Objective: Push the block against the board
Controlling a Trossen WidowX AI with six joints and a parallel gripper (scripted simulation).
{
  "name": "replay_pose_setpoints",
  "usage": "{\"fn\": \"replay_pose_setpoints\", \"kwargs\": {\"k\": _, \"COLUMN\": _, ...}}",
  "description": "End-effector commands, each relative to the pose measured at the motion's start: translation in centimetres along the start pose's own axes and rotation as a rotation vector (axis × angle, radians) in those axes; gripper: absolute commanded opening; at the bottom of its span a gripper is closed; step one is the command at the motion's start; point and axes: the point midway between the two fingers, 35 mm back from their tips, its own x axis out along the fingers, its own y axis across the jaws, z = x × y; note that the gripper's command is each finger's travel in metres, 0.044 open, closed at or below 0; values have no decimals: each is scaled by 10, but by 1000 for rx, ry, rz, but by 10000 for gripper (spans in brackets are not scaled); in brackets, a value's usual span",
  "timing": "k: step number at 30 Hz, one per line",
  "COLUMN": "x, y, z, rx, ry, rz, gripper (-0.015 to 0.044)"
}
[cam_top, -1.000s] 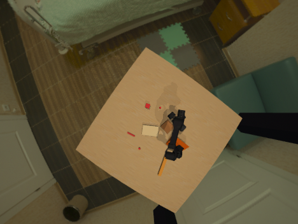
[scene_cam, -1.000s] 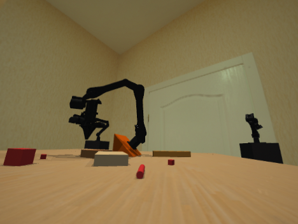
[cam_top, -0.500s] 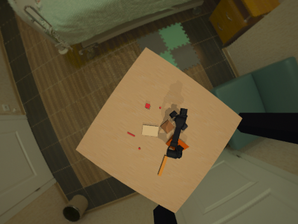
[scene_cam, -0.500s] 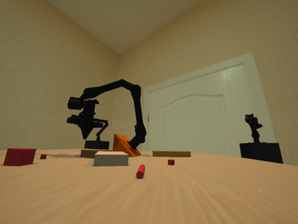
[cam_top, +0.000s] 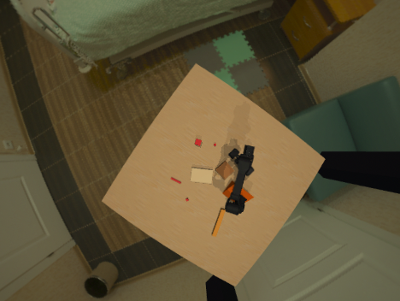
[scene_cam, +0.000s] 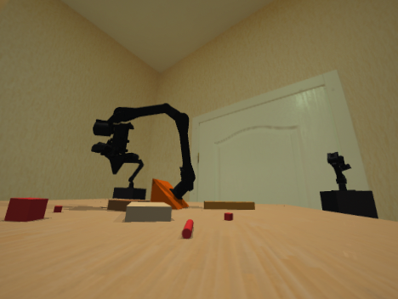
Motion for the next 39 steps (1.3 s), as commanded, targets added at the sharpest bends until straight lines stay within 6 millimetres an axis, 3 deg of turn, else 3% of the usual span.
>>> {"fn": "replay_pose_setpoints", "kwargs": {"k": 1, "x": -3, "y": 1, "z": 1, "rx": -9, "ry": -10, "rz": 1, "gripper": 0}}
{"fn": "replay_pose_setpoints", "kwargs": {"k": 26, "x": 0, "y": 3, "z": -1, "rx": -10, "ry": -4, "rz": 1, "gripper": 0}}
{"fn": "replay_pose_setpoints", "kwargs": {"k": 30, "x": 5, "y": 22, "z": -17, "rx": -81, "ry": -20, "rz": -2, "gripper": 0}}
{"fn": "replay_pose_setpoints", "kwargs": {"k": 39, "x": 26, "y": 82, "z": -83, "rx": -351, "ry": -42, "rz": 0, "gripper": 0}}
